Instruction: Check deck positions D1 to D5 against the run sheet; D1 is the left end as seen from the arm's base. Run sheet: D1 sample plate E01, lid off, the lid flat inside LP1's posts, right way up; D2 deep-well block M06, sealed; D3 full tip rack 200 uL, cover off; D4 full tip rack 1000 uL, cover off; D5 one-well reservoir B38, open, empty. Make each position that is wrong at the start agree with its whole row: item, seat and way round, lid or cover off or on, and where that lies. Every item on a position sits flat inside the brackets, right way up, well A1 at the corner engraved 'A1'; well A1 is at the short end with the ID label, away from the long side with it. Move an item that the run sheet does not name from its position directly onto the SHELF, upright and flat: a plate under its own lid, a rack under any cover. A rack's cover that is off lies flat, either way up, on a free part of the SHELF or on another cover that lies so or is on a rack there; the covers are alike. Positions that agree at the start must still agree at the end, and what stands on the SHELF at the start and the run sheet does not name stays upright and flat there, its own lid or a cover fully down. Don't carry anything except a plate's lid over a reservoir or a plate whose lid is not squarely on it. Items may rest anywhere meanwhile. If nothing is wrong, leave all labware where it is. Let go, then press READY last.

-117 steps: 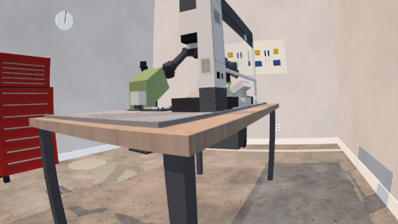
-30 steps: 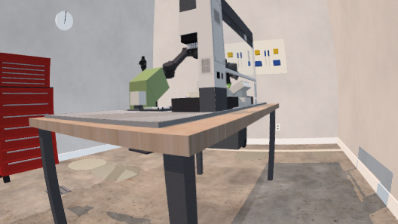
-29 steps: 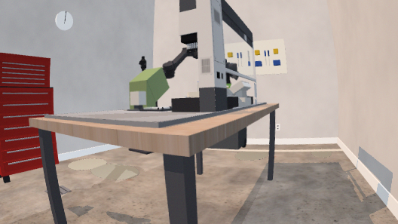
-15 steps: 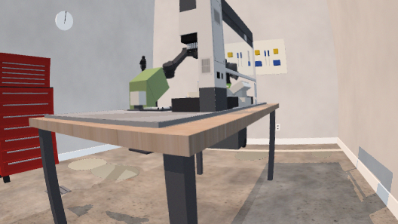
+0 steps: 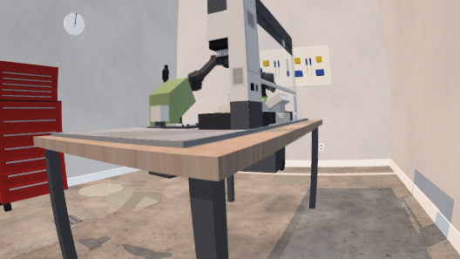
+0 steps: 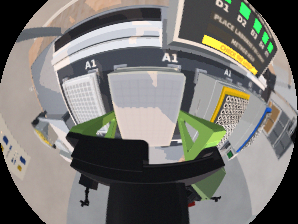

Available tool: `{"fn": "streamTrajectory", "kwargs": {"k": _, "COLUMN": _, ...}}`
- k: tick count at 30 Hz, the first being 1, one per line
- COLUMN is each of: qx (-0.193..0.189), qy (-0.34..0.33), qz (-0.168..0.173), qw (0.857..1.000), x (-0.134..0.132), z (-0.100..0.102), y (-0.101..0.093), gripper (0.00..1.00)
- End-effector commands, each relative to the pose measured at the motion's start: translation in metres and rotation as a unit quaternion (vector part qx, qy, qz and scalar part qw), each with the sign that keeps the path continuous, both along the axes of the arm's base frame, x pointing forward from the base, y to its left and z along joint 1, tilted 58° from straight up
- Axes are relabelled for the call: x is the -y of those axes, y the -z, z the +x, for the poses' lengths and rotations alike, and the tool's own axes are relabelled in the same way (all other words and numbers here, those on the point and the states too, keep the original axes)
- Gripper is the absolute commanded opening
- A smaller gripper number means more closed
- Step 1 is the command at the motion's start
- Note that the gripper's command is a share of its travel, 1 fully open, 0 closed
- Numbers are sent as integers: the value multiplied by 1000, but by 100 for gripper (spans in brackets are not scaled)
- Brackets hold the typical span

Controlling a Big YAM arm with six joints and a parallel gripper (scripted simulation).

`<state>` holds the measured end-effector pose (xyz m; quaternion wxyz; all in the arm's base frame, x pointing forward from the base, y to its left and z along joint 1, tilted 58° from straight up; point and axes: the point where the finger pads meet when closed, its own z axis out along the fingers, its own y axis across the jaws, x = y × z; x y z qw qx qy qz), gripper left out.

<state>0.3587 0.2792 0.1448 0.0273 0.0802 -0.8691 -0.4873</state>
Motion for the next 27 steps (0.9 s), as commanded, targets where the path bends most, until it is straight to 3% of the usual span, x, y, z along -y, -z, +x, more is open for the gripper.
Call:
{"fn": "streamTrajectory", "kwargs": {"k": 1, "qx": 9, "qy": 6, "qz": 3, "qw": 1000, "x": 2, "z": 7, "y": -7, "gripper": 100}}
{"fn": "streamTrajectory", "kwargs": {"k": 5, "qx": 9, "qy": 6, "qz": 3, "qw": 1000, "x": 2, "z": 7, "y": -7, "gripper": 100}}
{"fn": "streamTrajectory", "kwargs": {"k": 8, "qx": 22, "qy": 12, "qz": 7, "qw": 1000, "x": 12, "z": 16, "y": -21, "gripper": 100}}
{"fn": "streamTrajectory", "kwargs": {"k": 27, "qx": 23, "qy": 12, "qz": 7, "qw": 1000, "x": 33, "z": 18, "y": -35, "gripper": 100}}
